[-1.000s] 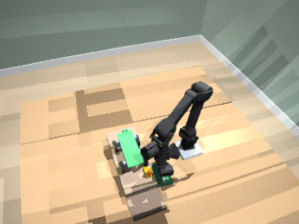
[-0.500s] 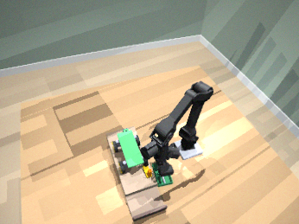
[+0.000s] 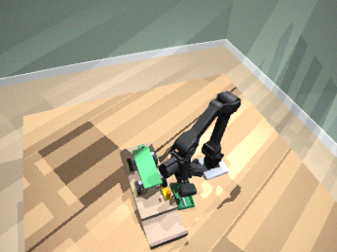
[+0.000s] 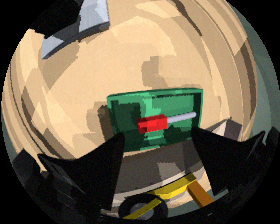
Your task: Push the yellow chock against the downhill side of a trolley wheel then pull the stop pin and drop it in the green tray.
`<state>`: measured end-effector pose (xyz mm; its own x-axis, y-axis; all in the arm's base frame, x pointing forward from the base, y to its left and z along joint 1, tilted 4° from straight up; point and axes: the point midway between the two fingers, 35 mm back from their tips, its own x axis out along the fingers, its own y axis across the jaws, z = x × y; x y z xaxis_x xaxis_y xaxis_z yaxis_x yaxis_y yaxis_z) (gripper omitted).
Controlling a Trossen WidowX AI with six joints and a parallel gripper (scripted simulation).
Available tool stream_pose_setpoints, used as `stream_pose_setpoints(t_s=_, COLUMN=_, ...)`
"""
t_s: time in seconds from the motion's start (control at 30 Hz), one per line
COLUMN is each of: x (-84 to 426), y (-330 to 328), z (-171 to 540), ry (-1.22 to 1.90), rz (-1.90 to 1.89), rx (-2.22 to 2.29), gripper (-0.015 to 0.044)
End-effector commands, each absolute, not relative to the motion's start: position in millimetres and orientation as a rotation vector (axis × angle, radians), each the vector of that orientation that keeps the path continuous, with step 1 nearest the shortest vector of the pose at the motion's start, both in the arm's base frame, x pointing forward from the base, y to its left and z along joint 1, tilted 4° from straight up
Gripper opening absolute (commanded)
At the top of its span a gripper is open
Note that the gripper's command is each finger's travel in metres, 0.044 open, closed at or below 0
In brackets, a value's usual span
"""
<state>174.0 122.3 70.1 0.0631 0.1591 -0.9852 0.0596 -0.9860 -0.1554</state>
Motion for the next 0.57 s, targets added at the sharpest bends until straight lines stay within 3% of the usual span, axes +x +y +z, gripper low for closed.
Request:
stream_pose_setpoints(t_s=0.0, x=173.3, y=122.9, z=84.9, ry=-0.246, rz=2.071, rx=-2.243, gripper=0.0366)
stream_pose_setpoints(t_s=0.1, x=171.9, y=122.2, z=93.3, ry=-0.246, rz=2.071, rx=-2.243, gripper=0.044)
stream_pose_setpoints(t_s=0.53, x=167.6, y=121.5, z=127.8, ry=-0.247, rz=2.072, rx=-2.243, gripper=0.044)
